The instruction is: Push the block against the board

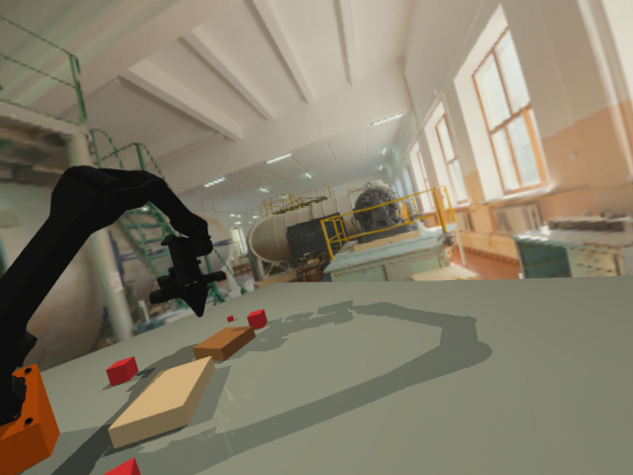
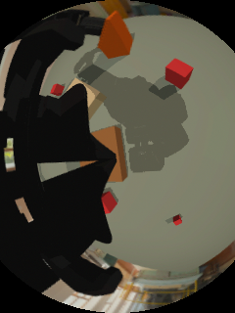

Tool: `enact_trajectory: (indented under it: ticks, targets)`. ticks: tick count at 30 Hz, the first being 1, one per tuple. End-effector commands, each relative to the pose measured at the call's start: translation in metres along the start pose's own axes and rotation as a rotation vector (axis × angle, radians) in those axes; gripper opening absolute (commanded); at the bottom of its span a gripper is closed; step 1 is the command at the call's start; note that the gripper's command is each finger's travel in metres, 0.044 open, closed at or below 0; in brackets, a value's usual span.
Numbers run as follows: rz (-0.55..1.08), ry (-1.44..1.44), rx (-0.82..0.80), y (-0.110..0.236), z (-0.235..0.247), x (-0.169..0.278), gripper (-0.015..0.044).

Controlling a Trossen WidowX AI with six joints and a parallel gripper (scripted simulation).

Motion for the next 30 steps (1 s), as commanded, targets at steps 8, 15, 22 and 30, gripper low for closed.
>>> enact_trajectory:
  ticks: [8, 15, 22, 30]
  targets:
    - [-0.003, -0.002, -0.002, -0.001, 0.001, -0.020, 0.0000]
    - [-0.003, -0.002, -0.002, -0.001, 0.001, -0.032, 0.0000]
    - [-0.004, 0.000, -0.001, 0.031, 0.000, -0.029, 0.0000]
    - [-0.005, -0.002, -0.002, 0.049, 0.001, -0.029, 0.0000]
Point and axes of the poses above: the point midway between the two fingers, 35 mm back from their tips, its own y axis back along the fingers, its own z axis across the jaws, x = y × z, the point moved 8 cm from there along y, back along the fingers, and after that the axes turned 2 degrees about -y, right-handed, at the moved point
